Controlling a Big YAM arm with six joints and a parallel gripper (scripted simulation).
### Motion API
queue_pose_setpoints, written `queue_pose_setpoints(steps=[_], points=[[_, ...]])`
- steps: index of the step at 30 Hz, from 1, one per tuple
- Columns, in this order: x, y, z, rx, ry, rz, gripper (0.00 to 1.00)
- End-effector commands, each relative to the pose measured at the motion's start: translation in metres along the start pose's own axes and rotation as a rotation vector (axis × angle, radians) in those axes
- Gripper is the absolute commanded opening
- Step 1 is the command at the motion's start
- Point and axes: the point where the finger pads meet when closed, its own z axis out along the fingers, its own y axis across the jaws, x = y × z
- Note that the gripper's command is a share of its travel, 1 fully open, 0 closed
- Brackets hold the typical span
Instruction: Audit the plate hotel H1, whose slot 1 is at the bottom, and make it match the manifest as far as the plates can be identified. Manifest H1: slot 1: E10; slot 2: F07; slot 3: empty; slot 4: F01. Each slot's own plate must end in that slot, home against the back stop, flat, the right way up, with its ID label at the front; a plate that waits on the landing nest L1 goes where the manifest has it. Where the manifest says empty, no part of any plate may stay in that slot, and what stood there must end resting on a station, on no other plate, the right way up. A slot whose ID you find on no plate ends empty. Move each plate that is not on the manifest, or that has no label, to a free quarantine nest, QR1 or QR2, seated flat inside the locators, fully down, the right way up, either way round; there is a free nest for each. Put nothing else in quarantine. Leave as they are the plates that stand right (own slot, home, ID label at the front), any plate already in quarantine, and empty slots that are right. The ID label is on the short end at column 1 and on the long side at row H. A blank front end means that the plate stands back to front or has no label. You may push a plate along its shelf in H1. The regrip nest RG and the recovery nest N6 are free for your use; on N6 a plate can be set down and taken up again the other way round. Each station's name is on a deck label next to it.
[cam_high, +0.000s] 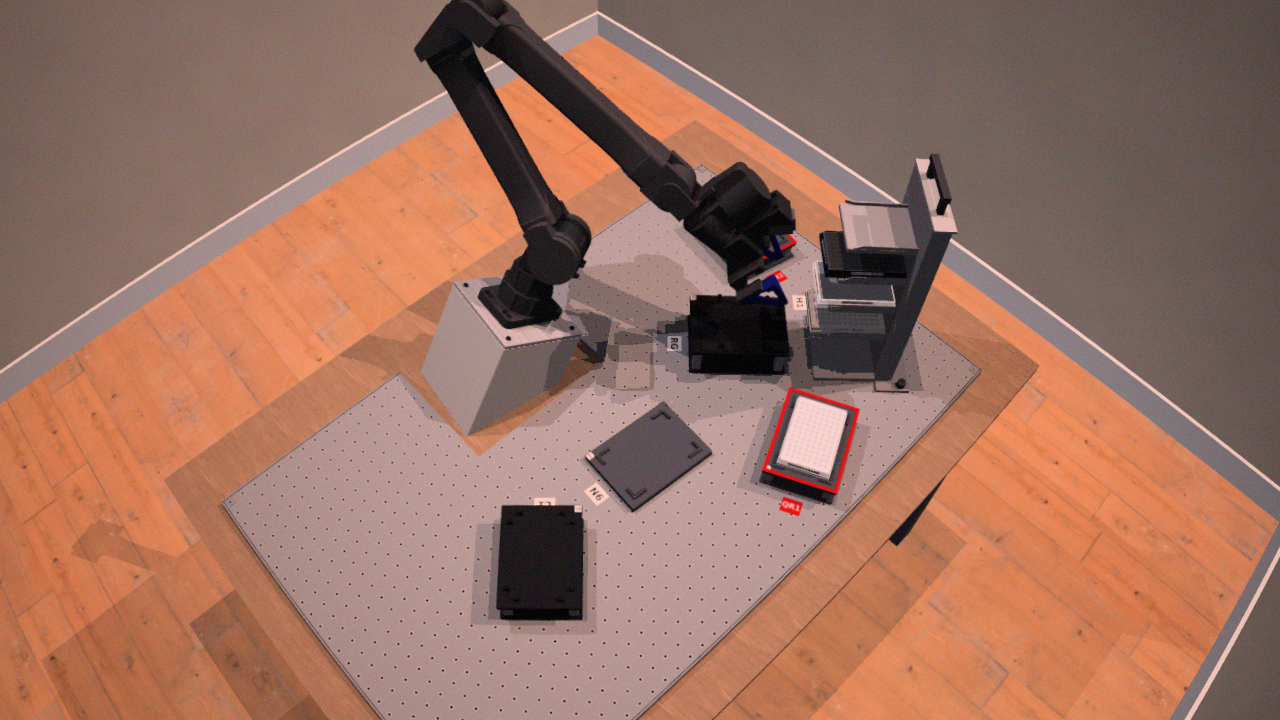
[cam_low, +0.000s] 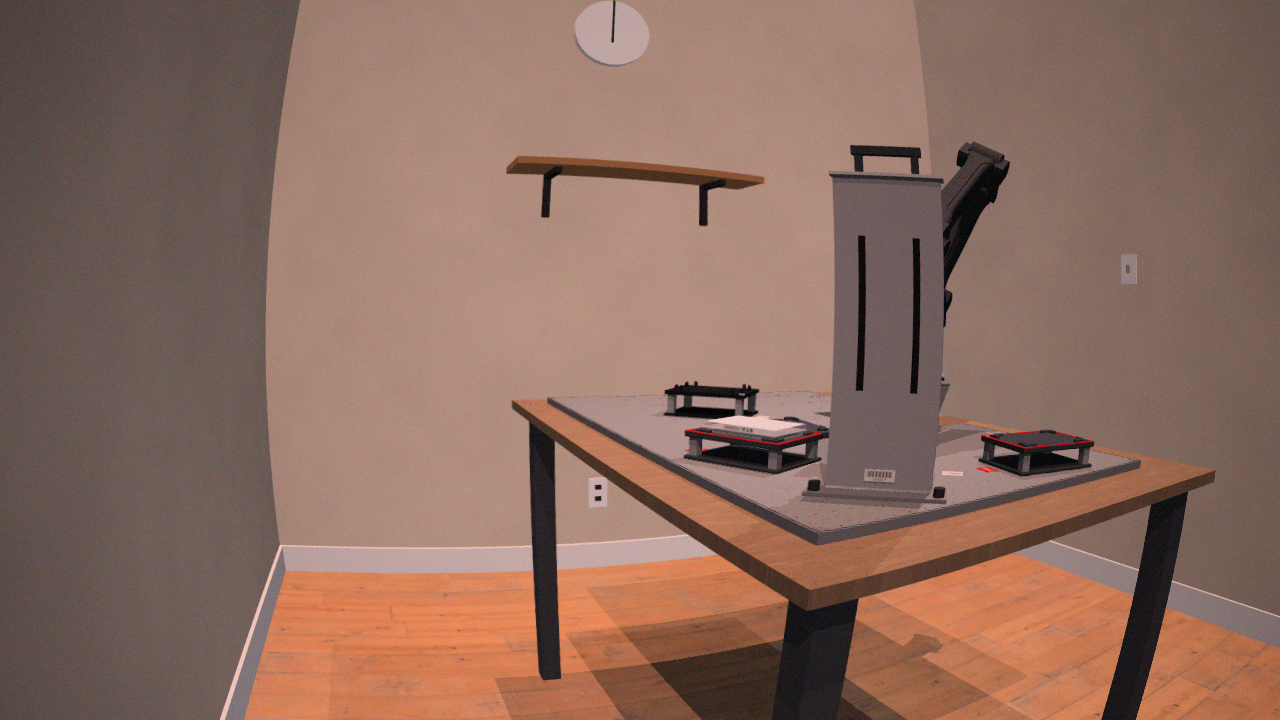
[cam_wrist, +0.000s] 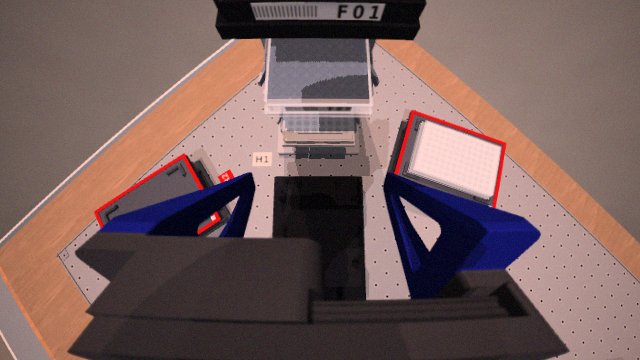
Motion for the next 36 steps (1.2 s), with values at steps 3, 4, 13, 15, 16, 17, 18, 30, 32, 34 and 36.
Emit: queue_pose_setpoints(steps=[3,4,13,15,16,17,18,30,32,34,36], points=[[-0.022,0.005,0.000,-0.009,-0.040,-0.017,1.00],[-0.022,0.005,0.000,-0.009,-0.040,-0.017,1.00],[-0.022,0.005,0.000,-0.009,-0.040,-0.017,1.00],[-0.022,0.005,0.000,-0.009,-0.040,-0.017,1.00],[-0.022,0.005,0.000,-0.009,-0.040,-0.017,1.00],[-0.022,0.005,0.000,-0.009,-0.040,-0.017,1.00],[-0.007,0.006,0.003,-0.016,-0.019,-0.010,1.00],[0.007,0.000,-0.015,0.003,-0.014,-0.011,1.00],[0.004,0.001,-0.018,0.002,-0.022,-0.015,1.00],[0.012,0.000,-0.019,0.003,-0.014,-0.011,1.00],[0.014,0.000,-0.022,0.003,-0.013,-0.011,1.00]])
